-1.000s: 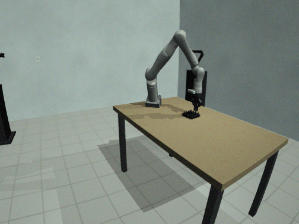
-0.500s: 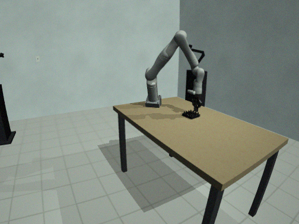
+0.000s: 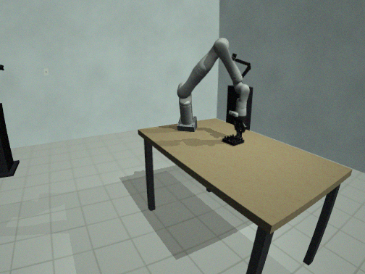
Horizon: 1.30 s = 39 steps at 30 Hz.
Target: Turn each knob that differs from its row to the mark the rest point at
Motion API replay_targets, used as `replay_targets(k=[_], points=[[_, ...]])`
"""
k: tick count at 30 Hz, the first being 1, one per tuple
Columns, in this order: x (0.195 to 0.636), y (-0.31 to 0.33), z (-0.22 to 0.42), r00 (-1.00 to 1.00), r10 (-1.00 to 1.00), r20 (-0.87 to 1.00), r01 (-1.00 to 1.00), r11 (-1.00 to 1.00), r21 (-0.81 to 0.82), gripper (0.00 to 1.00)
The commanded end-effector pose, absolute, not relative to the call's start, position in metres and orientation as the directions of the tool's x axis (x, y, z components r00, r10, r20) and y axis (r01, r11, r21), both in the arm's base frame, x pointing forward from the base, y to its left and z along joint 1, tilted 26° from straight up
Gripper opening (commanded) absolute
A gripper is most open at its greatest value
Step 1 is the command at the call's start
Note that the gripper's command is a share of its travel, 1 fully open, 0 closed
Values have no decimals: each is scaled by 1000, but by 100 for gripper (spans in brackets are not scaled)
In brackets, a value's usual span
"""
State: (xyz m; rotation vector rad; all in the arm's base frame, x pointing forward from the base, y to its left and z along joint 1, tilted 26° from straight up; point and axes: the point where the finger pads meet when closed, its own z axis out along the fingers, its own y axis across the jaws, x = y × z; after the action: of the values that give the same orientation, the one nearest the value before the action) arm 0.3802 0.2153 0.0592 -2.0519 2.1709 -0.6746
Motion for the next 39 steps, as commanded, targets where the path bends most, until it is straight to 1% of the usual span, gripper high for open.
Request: replay_targets(k=[1, 35, 36, 39], points=[[380, 215, 59, -100, -966, 240, -931, 6, -364, 19], [380, 215, 59, -100, -966, 240, -931, 6, -364, 19], [380, 215, 59, -100, -966, 240, -931, 6, -364, 8], [380, 215, 59, -100, -966, 240, -931, 6, -364, 8]])
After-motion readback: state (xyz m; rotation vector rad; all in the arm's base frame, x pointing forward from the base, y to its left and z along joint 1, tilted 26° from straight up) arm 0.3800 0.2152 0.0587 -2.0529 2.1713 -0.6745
